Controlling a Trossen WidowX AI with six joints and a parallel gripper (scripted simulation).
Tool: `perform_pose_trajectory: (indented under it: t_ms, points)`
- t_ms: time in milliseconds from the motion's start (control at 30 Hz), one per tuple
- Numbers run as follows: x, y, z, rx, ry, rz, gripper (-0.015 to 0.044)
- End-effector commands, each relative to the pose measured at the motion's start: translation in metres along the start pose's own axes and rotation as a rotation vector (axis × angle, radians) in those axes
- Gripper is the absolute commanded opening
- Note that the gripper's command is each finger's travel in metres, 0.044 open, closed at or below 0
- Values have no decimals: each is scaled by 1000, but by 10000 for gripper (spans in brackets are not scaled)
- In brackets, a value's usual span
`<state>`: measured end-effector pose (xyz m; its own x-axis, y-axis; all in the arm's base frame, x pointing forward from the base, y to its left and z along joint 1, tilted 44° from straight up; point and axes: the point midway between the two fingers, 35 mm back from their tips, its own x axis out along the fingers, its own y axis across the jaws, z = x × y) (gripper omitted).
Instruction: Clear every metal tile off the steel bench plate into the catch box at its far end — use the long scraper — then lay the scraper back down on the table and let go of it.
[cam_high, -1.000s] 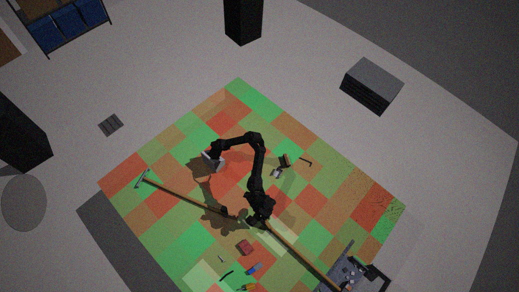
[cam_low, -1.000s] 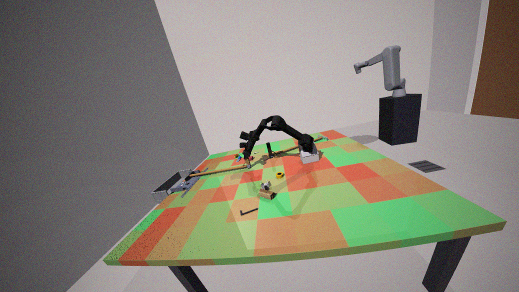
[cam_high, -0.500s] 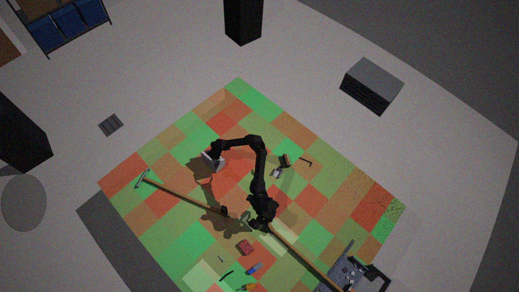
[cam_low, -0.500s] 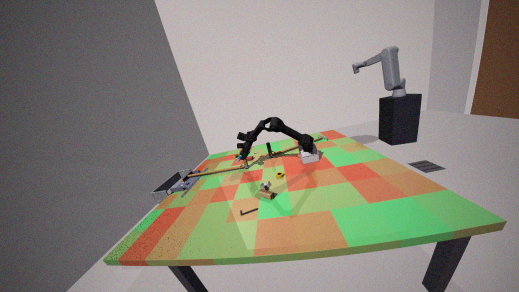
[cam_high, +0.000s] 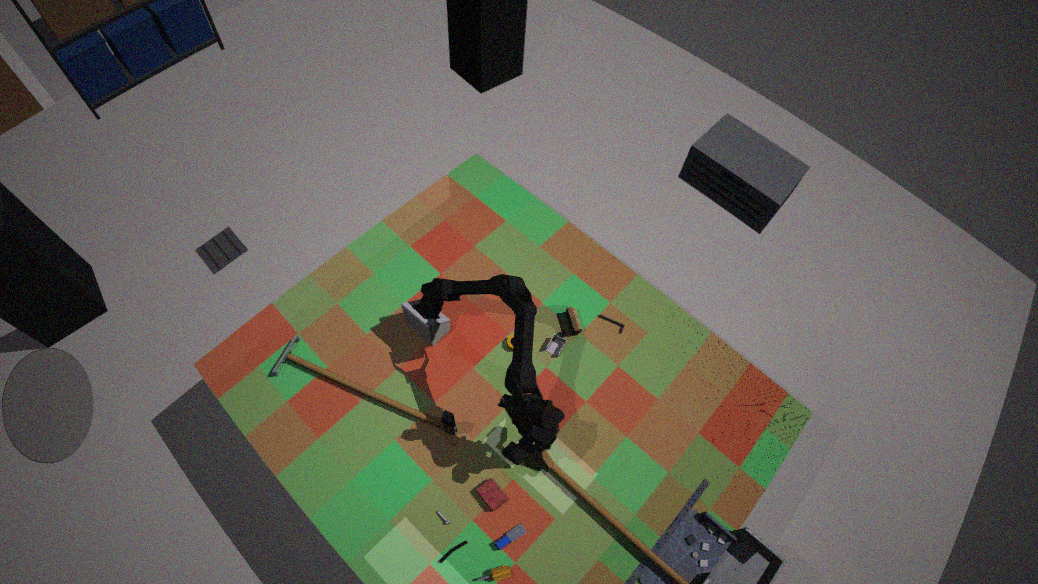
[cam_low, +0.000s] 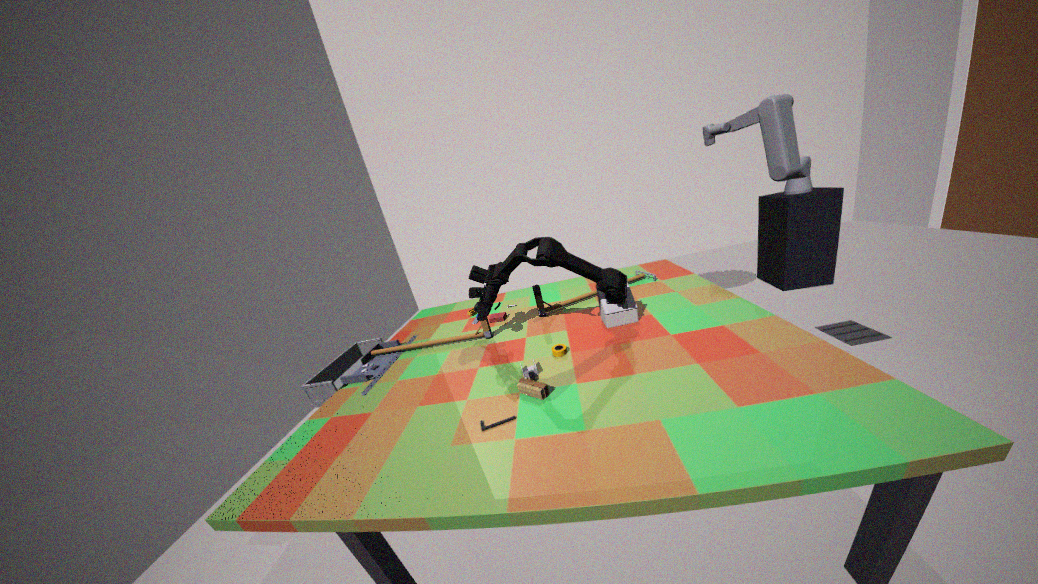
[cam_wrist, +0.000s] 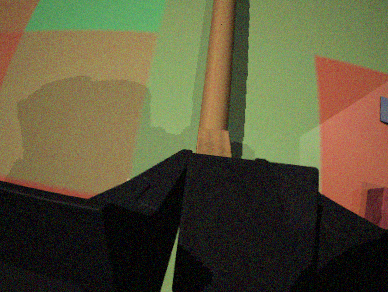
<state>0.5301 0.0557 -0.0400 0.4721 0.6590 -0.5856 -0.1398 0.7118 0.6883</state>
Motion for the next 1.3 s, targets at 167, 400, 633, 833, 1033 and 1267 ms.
perform_pose_trajectory:
  t_ms: [167, 400, 633, 833, 1033, 1267]
  points:
    - [2, 0, 3, 0, 0, 0, 0]
    - [2, 0, 3, 0, 0, 0, 0]
    - [2, 0, 3, 0, 0, 0, 0]
    - [3, 1, 5, -1, -5, 0, 0]
    - [0, 0, 2, -1, -5, -1, 0]
    - [-8, -2, -4, -1, -5, -2, 0]
